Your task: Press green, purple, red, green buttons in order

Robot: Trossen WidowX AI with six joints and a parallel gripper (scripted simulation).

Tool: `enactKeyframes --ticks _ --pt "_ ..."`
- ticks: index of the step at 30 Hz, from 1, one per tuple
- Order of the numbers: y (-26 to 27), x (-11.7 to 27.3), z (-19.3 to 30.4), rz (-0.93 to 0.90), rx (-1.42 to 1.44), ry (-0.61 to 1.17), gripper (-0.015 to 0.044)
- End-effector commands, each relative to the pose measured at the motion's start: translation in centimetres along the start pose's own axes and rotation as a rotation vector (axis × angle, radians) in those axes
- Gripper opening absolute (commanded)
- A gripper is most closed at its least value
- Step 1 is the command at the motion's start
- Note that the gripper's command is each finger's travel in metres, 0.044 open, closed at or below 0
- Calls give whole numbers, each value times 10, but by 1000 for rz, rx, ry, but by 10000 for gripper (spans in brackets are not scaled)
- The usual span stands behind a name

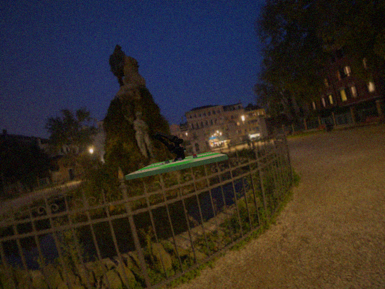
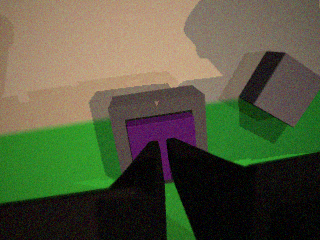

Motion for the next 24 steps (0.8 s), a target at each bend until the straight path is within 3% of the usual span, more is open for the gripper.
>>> enactKeyframes --ticks 1,14,19,24 --pt "0 -2 2 7 9 5 20" --pt "1 33 1 4 10 5 20" --pt "1 90 1 2 11 5 20" --pt "1 93 1 3 11 6 20"
Point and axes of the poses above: the point midway between the two fingers, 35 mm back from their tips, its own x axis back along the fingers, its own y axis across the jaws, z = x × y, the point moved 6 cm from there along x, back along the fingers, and after that the axes turned 2 degrees about x, right-handed, at the moved point
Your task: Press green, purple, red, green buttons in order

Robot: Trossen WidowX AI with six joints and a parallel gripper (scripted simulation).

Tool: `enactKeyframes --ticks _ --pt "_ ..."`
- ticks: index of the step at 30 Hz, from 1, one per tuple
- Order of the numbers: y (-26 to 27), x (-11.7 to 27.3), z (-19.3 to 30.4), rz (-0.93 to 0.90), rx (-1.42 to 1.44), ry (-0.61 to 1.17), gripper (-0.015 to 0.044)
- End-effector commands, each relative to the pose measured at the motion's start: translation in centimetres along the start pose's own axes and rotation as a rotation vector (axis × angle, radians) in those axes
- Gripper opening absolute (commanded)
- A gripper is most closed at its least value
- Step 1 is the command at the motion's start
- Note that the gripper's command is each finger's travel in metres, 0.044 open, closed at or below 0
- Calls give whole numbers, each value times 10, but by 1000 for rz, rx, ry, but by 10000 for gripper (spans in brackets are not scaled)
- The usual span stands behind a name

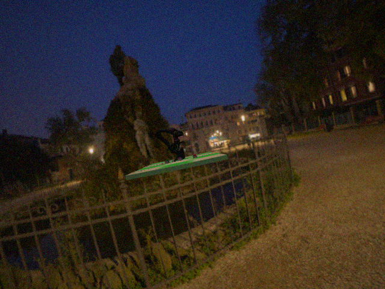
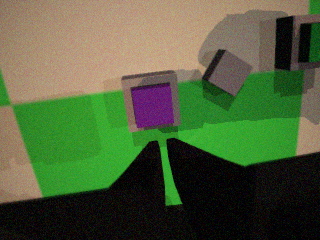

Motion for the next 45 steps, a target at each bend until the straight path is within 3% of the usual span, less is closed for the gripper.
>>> enactKeyframes --ticks 1,10,18,24,29,45 --pt "-1 7 0 -2 -8 10 20" --pt "84 22 -58 -9 -11 6 20" --pt "169 10 -90 -15 -15 3 20" --pt "171 7 -91 -15 -15 2 20" --pt "171 -50 -91 -13 -16 2 20" --pt "171 -68 -91 -12 -16 1 20"
Point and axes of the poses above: the point midway between the two fingers, 35 mm back from their tips, its own x axis back along the fingers, its own y axis across the jaws, z = x × y, the point moved 6 cm from there along x, back along the fingers, and after that the axes turned 2 degrees about x, right-handed, at the moved point
